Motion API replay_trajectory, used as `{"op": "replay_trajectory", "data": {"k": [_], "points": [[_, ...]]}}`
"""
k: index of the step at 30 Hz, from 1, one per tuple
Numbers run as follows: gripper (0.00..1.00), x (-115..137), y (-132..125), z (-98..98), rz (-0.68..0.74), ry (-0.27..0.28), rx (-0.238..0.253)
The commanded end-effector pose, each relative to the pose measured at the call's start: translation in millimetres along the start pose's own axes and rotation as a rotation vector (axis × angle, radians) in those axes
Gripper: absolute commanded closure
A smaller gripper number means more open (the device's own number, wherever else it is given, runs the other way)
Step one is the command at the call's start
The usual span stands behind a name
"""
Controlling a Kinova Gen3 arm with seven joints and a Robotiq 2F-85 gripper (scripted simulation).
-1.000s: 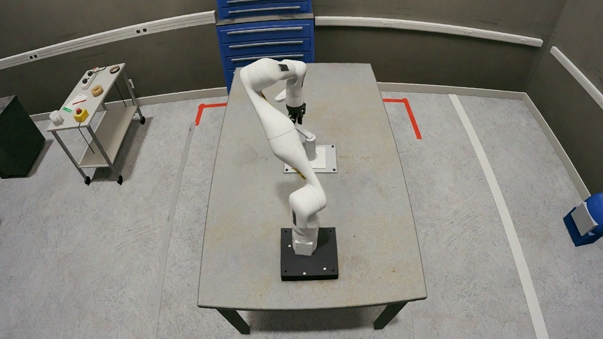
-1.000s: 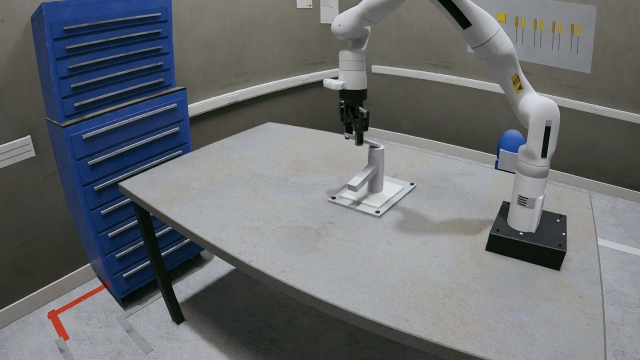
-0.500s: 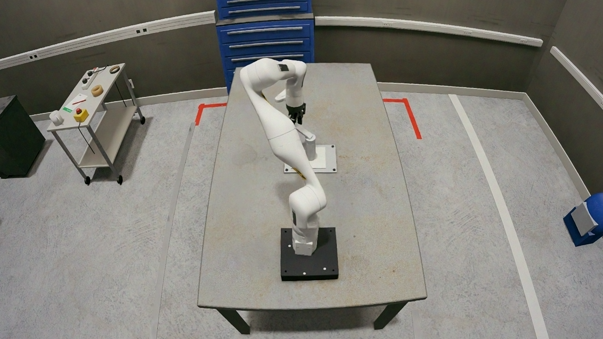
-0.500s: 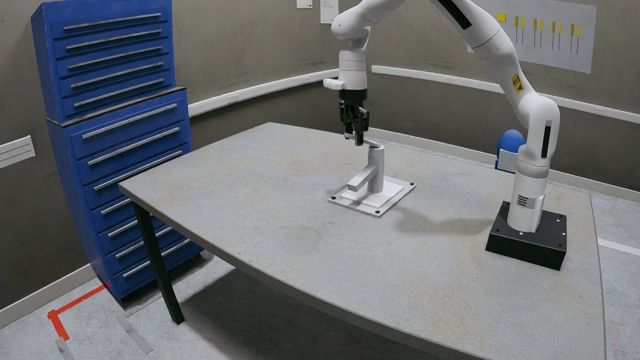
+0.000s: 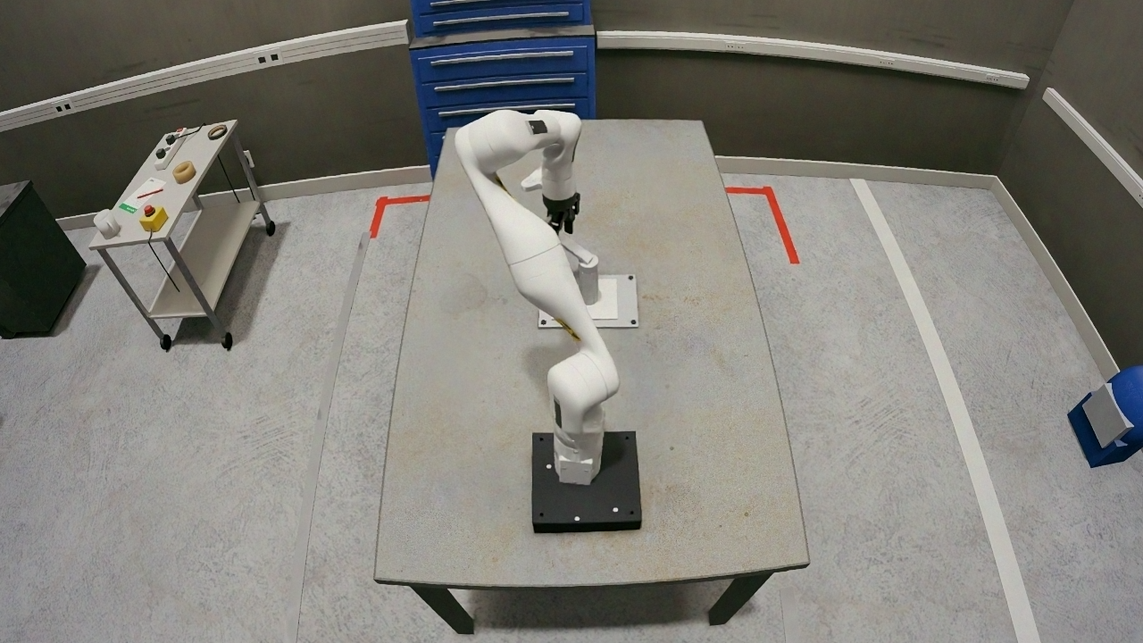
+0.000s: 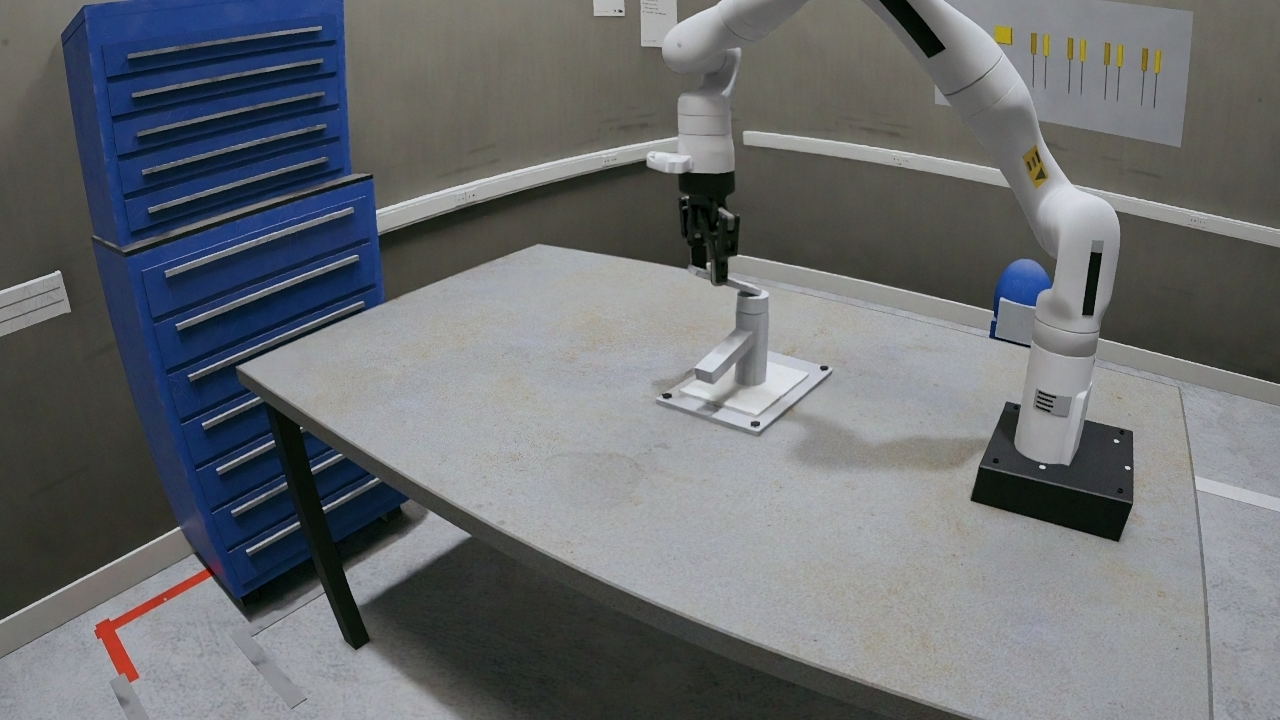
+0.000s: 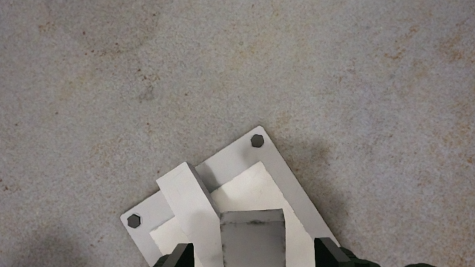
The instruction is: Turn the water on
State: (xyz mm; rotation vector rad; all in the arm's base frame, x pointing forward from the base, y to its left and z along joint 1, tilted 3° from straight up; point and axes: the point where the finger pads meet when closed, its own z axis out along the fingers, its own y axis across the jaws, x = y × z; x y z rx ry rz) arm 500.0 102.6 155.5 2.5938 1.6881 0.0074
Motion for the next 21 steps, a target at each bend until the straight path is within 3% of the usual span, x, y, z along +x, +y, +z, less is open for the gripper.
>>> {"op": "replay_trajectory", "data": {"k": [1, 21], "points": [[0.32, 1.6, 0.7, -5.4, -0.002, 0.005, -0.004], [0.32, 1.4, 0.5, -52.4, -0.002, 0.005, -0.004]]}}
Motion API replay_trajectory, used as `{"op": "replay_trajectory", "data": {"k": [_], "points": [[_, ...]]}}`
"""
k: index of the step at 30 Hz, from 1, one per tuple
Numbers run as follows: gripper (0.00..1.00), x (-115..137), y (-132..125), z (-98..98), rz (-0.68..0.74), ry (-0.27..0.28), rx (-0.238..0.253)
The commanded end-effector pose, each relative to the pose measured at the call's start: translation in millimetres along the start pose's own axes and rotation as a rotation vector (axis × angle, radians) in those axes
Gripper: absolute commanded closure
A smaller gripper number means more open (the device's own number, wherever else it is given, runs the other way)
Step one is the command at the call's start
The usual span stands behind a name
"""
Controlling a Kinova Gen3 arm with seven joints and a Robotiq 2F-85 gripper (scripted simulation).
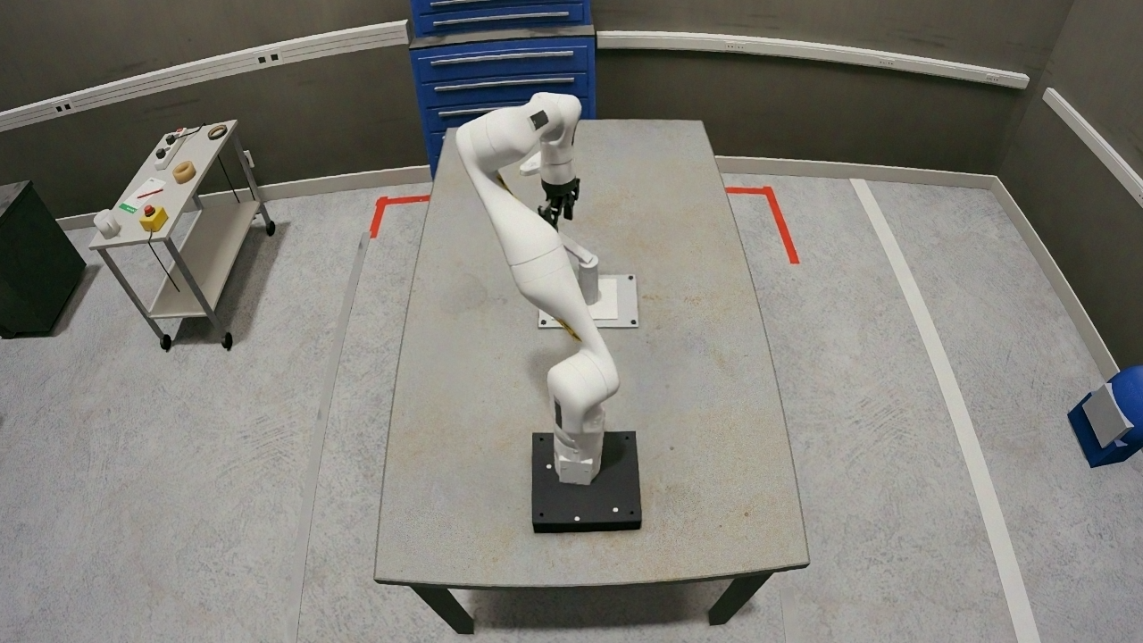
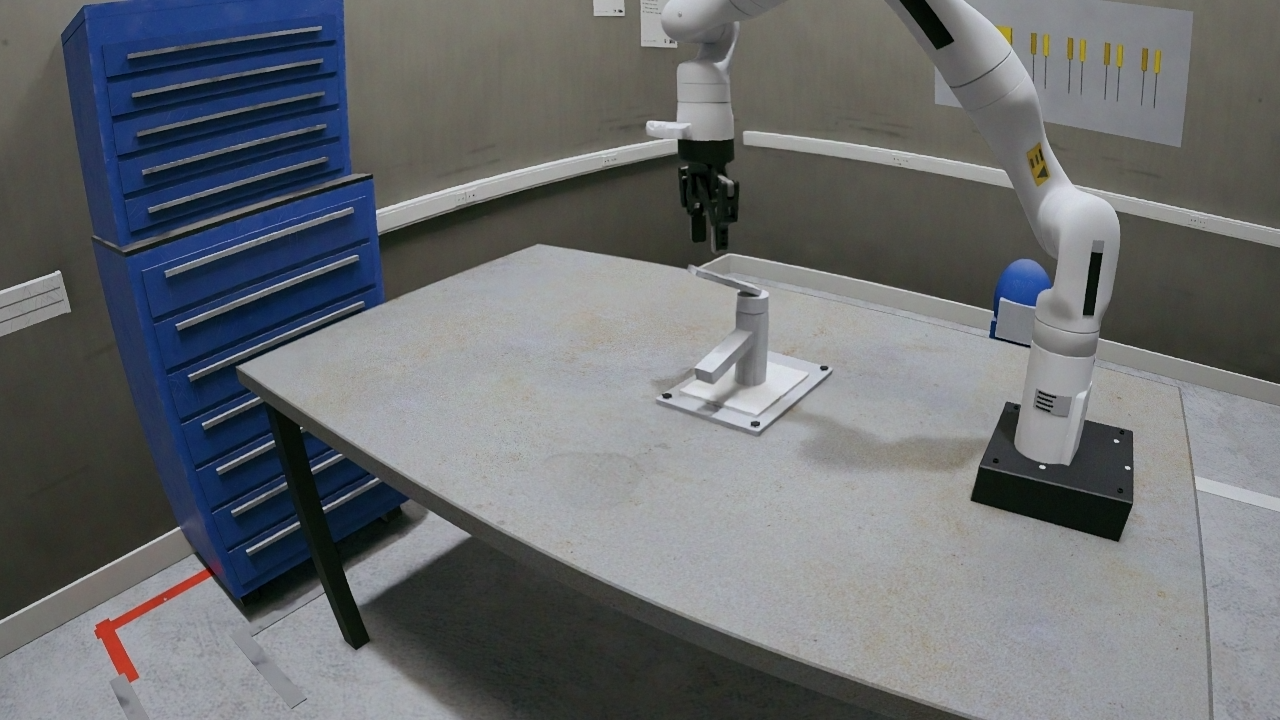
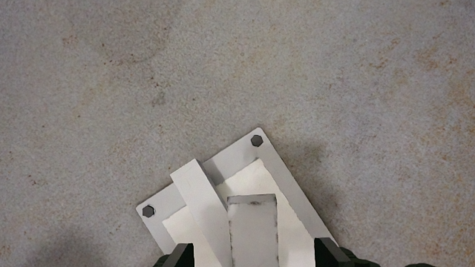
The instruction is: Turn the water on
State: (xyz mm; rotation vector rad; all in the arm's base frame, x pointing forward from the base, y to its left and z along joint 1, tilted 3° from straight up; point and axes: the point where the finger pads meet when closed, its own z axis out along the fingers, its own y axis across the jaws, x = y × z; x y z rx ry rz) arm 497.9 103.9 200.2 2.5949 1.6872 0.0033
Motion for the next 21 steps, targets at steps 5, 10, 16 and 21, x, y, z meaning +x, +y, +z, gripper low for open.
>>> {"op": "replay_trajectory", "data": {"k": [5, 10, 16, 21], "points": [[0.32, 1.9, 1.0, -14.9, -0.002, 0.007, -0.006], [0.32, 1.9, 1.0, -17.6, -0.002, 0.007, -0.006], [0.9, 1.9, 1.0, -17.8, -0.002, 0.007, -0.006], [0.9, 1.9, 1.0, -17.8, -0.002, 0.007, -0.006]]}}
